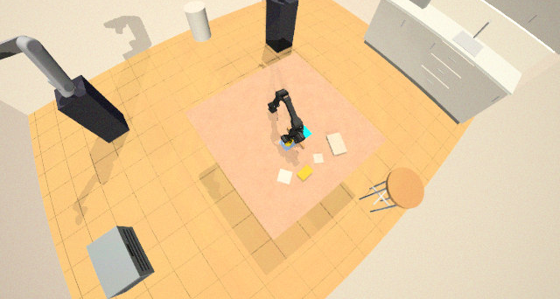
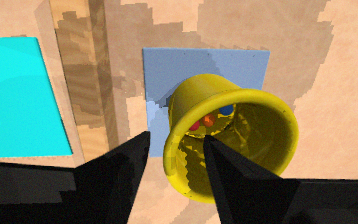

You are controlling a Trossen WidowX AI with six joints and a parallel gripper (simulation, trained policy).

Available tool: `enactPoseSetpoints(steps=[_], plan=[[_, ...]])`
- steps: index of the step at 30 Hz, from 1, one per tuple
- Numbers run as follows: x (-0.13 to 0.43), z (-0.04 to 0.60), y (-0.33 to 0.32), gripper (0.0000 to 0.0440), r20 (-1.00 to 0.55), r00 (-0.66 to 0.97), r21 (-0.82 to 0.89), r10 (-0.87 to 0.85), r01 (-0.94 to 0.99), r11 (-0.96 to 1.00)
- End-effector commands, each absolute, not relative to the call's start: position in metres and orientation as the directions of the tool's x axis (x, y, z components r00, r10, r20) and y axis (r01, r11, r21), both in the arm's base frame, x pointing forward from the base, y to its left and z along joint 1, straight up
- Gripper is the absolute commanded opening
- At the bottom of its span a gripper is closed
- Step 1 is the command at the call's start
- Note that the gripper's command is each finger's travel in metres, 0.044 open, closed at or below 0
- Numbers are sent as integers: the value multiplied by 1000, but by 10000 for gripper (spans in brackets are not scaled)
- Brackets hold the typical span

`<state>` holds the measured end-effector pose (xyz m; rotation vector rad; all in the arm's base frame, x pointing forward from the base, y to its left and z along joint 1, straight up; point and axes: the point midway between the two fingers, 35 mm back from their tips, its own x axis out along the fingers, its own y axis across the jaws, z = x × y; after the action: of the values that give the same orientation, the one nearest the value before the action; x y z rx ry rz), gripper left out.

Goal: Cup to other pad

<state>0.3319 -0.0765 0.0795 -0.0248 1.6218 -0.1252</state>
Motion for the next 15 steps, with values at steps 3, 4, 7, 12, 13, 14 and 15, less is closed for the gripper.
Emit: enactPoseSetpoints(steps=[3,4,7,12,13,14,15], plan=[[331,62,-78,153,-995,-61,-81,-81,-5,997],[331,61,-79,129,-995,-60,-80,-81,-19,997],[330,59,-80,58,-995,-60,-77,-81,-60,995],[331,64,-81,14,-996,-55,-70,-76,-109,992],[331,66,-81,17,-996,-52,-68,-75,-117,991],[331,68,-81,20,-996,-49,-67,-74,-124,990],[331,71,-81,23,-996,-46,-66,-73,-131,989]])
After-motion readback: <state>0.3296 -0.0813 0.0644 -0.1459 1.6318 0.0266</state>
